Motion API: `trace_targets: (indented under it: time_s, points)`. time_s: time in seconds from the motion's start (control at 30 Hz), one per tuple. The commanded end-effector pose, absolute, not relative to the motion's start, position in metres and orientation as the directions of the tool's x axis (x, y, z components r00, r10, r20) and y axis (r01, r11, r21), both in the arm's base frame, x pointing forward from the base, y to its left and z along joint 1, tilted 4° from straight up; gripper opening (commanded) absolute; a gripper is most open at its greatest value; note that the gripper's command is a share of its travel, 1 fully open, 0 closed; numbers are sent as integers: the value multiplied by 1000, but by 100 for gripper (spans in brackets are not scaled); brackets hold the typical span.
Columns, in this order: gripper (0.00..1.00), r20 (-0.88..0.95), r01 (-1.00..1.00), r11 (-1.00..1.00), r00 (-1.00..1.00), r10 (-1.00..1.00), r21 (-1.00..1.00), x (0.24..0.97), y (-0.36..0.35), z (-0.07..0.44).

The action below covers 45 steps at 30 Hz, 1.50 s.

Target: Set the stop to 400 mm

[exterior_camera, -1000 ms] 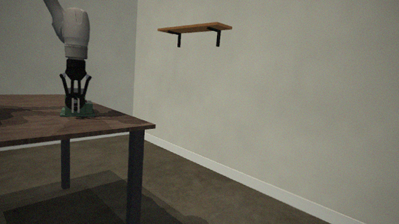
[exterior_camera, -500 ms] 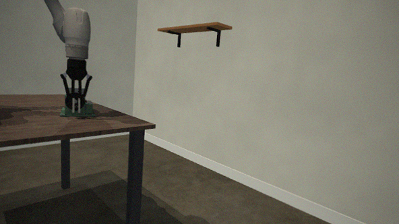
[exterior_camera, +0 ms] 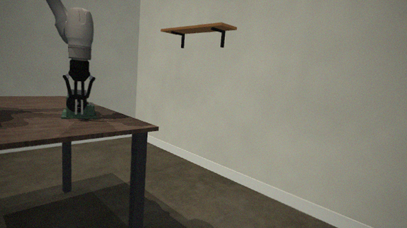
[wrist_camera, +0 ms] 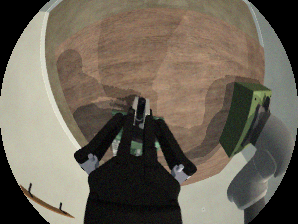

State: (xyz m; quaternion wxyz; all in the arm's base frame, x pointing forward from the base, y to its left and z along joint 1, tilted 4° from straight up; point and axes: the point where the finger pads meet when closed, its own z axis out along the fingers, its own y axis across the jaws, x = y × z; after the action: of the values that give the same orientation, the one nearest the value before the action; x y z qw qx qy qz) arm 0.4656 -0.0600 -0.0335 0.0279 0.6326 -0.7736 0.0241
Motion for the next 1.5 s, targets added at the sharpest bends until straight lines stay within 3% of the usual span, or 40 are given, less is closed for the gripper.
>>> trace_targets:
  time_s: [0.0,1.47]
  points:
    - [4,73,-980,198,-198,-977,-7,469,-60,-32]
    - [4,73,-980,198,-198,-977,-7,483,-62,-13]
